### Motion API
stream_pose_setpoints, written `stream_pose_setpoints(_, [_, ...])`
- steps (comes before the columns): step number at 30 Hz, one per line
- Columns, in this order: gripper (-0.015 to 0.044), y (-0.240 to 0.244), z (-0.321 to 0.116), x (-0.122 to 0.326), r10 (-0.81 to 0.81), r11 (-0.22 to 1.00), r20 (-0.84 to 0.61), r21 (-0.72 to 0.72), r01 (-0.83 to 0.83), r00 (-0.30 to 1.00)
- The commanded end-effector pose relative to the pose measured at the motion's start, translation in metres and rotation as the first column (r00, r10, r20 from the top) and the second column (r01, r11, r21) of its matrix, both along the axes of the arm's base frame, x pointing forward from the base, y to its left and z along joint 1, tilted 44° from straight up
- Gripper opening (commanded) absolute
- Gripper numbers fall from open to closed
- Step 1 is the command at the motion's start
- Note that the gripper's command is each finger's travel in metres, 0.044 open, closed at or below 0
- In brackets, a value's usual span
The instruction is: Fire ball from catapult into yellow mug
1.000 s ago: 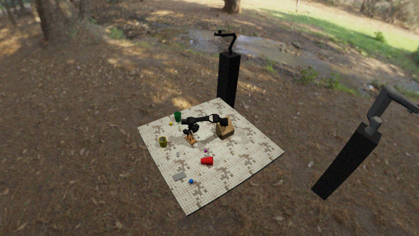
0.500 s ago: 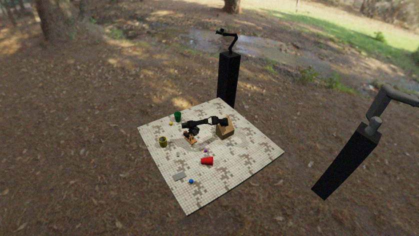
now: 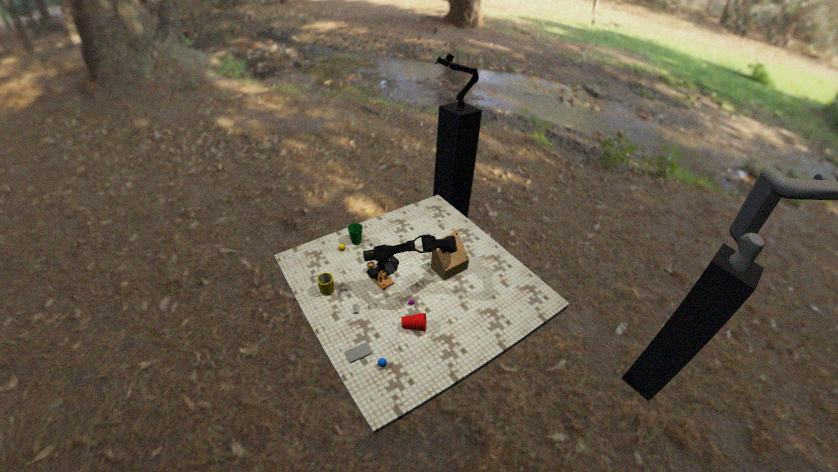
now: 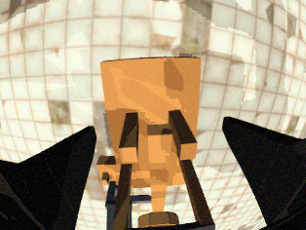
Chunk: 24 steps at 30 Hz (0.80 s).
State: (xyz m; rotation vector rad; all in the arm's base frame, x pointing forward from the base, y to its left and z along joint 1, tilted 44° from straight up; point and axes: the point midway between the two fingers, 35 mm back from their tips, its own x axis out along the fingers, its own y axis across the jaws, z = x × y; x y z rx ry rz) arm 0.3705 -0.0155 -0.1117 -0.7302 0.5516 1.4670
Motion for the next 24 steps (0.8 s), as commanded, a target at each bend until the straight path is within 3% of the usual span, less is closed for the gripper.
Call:
stream_pose_setpoints(1, [0.044, 0.0042, -0.0058, -0.002, -0.007, 1.0, -0.01, 0.006, 0.008, 1.0])
stream_pose_setpoints(11, [0.044, 0.0139, -0.0153, -0.0022, -0.007, 1.0, -0.01, 0.008, 0.007, 1.0])
stream_pose_setpoints(21, [0.0177, 0.0125, -0.0122, -0.0002, 0.001, 1.0, -0.001, 0.002, -0.001, 1.0])
stream_pose_setpoints(24, [0.0157, 0.0125, -0.0122, -0.0002, 0.001, 1.0, -0.001, 0.002, -0.001, 1.0])
